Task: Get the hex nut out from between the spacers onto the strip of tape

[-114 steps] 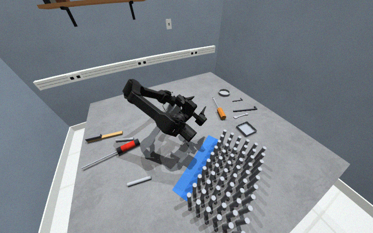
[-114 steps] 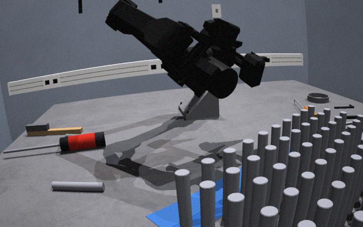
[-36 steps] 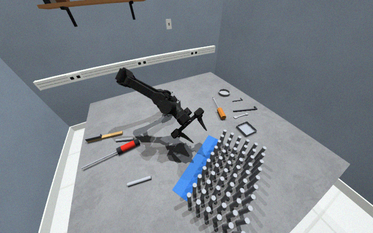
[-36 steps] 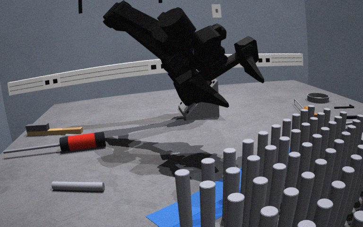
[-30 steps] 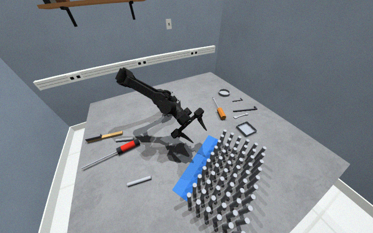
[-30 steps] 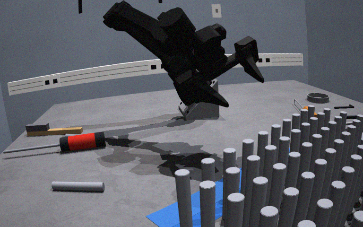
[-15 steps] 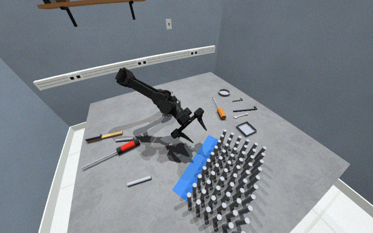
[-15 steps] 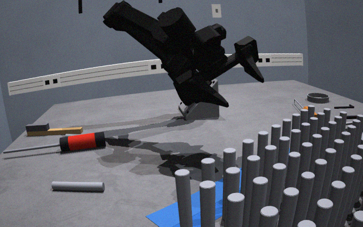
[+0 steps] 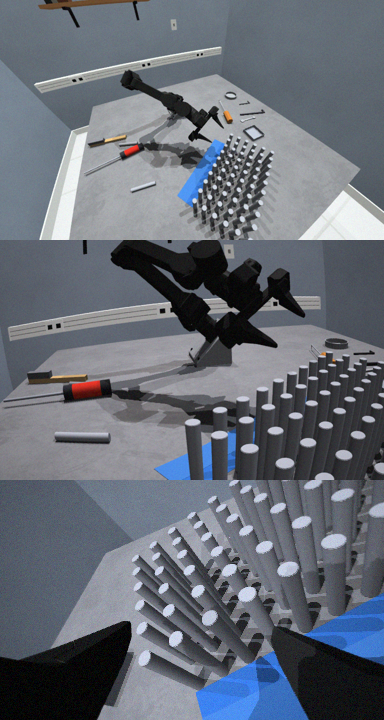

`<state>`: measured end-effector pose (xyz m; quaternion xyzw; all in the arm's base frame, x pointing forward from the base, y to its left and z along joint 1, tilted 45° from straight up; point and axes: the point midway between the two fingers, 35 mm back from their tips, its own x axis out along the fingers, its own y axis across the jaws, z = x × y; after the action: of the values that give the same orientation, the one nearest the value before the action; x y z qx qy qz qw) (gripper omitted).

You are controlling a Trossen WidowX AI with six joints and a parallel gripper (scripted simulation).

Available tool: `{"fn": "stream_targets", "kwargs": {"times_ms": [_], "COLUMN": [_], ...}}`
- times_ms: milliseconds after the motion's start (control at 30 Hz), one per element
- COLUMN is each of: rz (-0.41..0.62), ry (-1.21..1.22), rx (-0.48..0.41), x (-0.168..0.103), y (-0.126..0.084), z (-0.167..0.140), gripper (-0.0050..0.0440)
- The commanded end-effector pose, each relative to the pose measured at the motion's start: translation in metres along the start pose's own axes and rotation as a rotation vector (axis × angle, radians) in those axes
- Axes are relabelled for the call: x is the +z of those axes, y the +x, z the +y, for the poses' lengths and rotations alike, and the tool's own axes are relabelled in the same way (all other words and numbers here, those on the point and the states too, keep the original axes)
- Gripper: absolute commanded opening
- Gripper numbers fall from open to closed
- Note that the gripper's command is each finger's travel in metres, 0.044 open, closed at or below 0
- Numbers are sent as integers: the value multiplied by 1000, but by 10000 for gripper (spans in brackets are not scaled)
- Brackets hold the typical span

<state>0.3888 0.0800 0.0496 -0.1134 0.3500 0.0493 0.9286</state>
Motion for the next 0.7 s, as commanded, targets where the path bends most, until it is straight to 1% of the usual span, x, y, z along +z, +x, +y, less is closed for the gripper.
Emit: {"fn": "stream_targets", "kwargs": {"times_ms": [0,67,133,167,200,233,300,467,633,667], "rz": [107,168,168,225,271,306,371,545,718,718], "ry": [69,96,96,104,130,153,182,247,309,309], "rx": [114,145,145,155,175,187,192,178,130,130], "x": [9,4,4,-5,-8,-10,-19,-43,-69,-69], "y": [24,30,30,32,36,40,44,49,49,49], "z": [47,64,64,72,87,98,110,137,162,162], "gripper": [400,400,400,400,400,400,400,400,400,400]}}
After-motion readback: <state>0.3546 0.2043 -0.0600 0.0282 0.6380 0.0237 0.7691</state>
